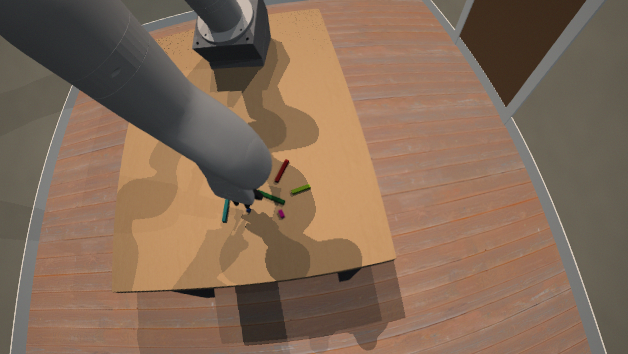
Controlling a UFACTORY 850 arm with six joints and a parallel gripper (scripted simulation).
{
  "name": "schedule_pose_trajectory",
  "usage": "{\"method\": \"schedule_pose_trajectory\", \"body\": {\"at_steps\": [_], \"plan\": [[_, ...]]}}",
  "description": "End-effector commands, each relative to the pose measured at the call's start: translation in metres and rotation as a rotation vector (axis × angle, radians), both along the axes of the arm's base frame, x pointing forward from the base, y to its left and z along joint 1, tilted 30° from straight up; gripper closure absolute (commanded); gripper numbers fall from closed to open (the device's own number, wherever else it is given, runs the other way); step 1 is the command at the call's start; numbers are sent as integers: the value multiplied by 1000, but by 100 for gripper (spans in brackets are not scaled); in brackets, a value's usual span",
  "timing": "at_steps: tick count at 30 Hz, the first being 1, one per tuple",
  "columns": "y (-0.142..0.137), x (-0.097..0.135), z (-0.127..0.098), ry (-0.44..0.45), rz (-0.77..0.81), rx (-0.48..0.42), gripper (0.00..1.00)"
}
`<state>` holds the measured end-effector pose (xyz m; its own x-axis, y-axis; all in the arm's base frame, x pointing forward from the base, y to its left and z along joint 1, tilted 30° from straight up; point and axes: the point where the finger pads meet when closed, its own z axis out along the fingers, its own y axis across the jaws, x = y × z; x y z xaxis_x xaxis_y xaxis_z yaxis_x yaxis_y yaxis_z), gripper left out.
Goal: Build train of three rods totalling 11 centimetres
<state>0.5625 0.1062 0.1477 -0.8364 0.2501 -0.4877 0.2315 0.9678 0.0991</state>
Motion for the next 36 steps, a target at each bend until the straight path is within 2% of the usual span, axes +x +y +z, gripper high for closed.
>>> {"method": "schedule_pose_trajectory", "body": {"at_steps": [1,36], "plan": [[0,3,-3,-1,0,1,76],[-1,23,-37,-1,0,1,76]]}}
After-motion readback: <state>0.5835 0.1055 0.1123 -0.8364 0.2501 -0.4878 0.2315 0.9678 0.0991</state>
